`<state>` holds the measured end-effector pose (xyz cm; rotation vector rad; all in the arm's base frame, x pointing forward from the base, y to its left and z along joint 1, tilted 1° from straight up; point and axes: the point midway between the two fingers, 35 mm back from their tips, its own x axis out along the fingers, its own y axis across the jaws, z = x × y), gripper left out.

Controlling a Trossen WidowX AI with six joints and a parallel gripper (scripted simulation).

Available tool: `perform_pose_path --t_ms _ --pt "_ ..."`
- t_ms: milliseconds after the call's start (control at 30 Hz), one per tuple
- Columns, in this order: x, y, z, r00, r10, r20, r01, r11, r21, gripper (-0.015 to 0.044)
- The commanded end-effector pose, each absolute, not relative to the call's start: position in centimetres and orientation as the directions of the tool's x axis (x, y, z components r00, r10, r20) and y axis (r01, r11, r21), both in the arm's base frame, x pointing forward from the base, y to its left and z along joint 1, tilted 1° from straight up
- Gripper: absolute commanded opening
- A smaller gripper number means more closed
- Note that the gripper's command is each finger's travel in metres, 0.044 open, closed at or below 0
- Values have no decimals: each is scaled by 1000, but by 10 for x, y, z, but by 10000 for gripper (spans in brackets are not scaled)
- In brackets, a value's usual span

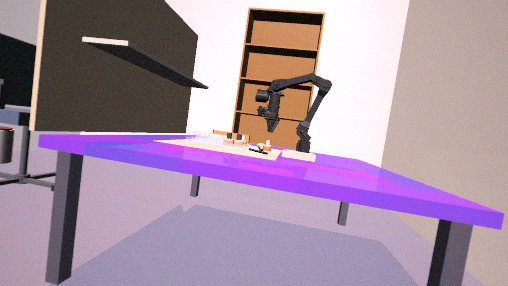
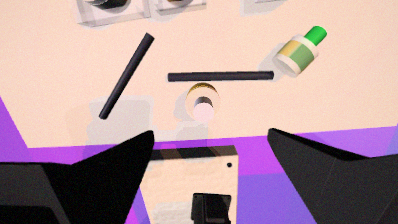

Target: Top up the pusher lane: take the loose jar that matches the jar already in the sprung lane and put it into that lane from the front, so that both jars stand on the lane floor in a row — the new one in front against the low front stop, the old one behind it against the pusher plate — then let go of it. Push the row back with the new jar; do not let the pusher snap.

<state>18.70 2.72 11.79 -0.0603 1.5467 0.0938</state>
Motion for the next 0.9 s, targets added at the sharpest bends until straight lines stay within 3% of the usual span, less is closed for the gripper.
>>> perform_pose_path --t_ms 0,867 --pt "189 33 119 34 -9 -999 -162 987 -14 440" --pt "191 33 59 34 -9 -999 -162 987 -14 440"
